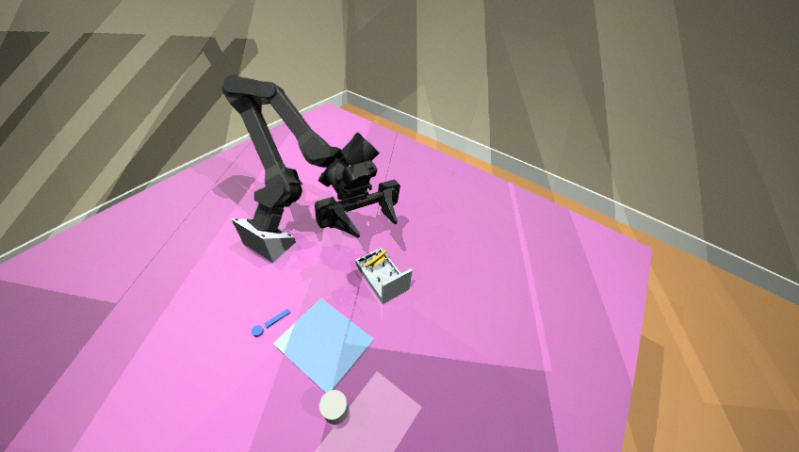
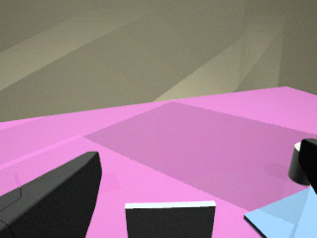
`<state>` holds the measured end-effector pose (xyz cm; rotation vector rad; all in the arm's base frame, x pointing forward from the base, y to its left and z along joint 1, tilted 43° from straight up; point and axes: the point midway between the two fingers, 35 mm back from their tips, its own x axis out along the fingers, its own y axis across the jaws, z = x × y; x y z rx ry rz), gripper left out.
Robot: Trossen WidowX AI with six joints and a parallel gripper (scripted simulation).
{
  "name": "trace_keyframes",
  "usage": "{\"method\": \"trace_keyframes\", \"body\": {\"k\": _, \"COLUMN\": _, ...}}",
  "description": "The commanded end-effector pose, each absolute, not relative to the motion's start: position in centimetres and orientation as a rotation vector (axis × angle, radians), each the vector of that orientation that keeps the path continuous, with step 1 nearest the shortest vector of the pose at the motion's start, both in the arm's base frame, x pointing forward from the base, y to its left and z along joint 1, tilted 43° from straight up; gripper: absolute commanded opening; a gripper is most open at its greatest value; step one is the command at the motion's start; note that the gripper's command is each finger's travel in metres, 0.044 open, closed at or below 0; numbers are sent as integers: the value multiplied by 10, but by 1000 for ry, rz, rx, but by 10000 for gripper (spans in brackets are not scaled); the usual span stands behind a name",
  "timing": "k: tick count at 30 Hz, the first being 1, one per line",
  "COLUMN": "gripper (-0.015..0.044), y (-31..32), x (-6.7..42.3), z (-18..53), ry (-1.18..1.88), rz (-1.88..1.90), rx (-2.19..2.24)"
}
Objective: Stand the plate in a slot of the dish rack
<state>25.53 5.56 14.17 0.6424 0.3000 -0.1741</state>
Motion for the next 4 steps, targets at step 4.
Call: {"method": "trace_keyframes", "body": {"k": 4, "gripper": 400, "y": 46, "x": 267, "z": 135, "ry": 431, "rz": -206, "rx": 473}}
